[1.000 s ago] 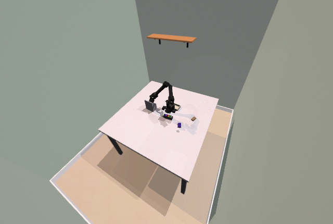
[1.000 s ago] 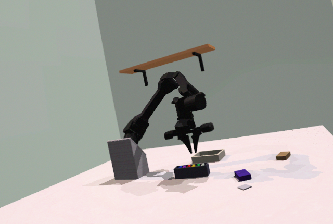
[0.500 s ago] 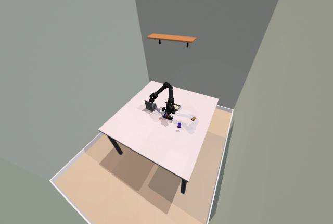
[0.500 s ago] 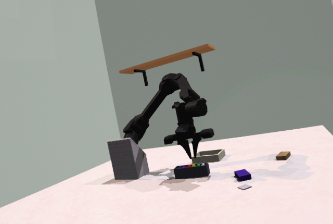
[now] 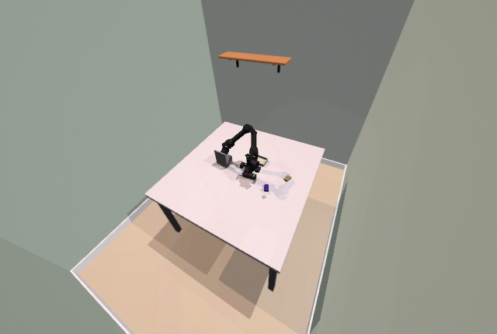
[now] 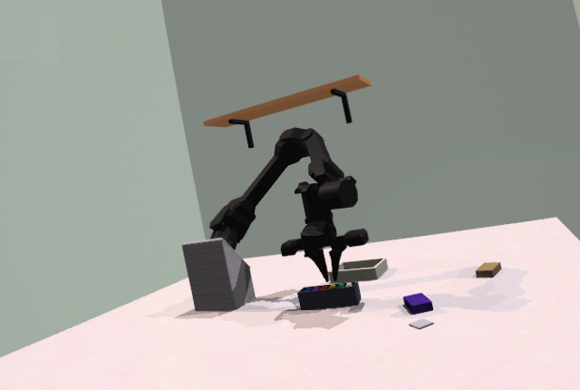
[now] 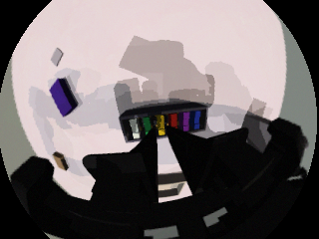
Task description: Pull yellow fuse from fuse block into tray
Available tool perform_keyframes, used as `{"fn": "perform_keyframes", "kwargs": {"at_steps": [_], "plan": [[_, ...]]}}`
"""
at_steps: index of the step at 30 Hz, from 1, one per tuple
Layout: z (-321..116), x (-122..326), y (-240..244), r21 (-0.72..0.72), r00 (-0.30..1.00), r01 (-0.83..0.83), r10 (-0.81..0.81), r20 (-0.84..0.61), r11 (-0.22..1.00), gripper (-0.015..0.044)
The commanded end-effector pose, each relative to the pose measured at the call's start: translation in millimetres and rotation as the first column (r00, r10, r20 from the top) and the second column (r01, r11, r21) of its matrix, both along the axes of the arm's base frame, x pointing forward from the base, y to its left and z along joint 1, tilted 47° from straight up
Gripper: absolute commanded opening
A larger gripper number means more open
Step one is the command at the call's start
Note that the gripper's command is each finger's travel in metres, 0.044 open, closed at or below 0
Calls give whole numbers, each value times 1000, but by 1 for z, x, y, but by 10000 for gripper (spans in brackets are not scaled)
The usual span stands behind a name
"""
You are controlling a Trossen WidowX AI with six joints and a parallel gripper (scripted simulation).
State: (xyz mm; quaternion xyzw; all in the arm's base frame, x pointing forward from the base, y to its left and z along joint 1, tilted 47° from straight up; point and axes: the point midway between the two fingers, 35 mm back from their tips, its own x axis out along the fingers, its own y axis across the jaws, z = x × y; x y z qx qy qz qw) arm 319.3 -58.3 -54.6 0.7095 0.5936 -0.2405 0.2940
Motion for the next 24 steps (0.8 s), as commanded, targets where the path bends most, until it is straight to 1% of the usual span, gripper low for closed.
{"fn": "perform_keyframes", "kwargs": {"at_steps": [1,24], "plan": [[-3,-1,3,7,1000,6,-6,-4,1000,68],[-9,0,9,8,1000,6,-6,-4,1000,68]]}}
